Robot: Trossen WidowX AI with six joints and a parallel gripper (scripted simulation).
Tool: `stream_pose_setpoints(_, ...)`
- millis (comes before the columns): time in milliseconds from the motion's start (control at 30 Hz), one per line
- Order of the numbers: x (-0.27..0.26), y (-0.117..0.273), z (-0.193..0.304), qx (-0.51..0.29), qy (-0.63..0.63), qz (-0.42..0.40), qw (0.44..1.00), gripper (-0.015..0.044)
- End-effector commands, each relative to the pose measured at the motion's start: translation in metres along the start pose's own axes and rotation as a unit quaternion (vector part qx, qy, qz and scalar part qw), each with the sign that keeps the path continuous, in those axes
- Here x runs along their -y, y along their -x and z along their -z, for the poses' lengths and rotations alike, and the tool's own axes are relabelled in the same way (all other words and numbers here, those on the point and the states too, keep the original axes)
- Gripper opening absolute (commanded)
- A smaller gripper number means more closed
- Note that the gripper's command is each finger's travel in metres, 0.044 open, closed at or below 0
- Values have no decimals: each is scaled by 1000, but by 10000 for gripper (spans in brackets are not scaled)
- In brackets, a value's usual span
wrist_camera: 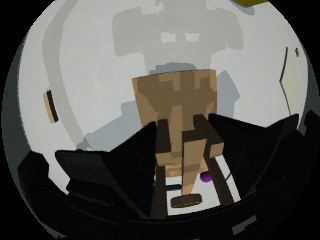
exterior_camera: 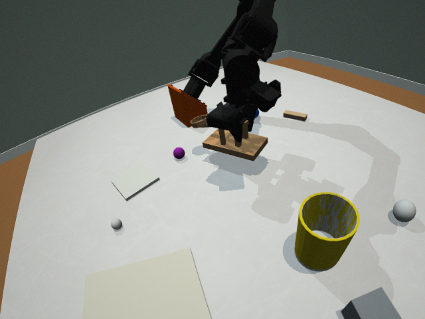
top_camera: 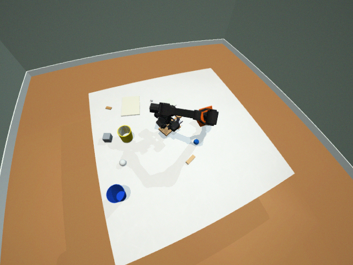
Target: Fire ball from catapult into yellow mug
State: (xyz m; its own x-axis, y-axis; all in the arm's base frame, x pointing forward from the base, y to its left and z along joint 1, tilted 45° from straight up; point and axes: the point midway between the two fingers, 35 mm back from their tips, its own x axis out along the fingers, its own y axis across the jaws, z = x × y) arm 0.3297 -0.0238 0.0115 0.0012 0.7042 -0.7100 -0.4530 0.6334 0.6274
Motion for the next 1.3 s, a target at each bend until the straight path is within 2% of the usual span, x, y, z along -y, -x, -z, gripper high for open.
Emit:
stream_pose_setpoints(0,1,-6,0,-1,-3,1,1000,0)
stream_pose_setpoints(767,1,-44,0,0,-3,0,1000,0)
stream_pose_setpoints(967,1,-39,0,-3,0,-1,1000,0)
stream_pose_setpoints(1267,1,-39,0,-3,0,-1,1000,236)
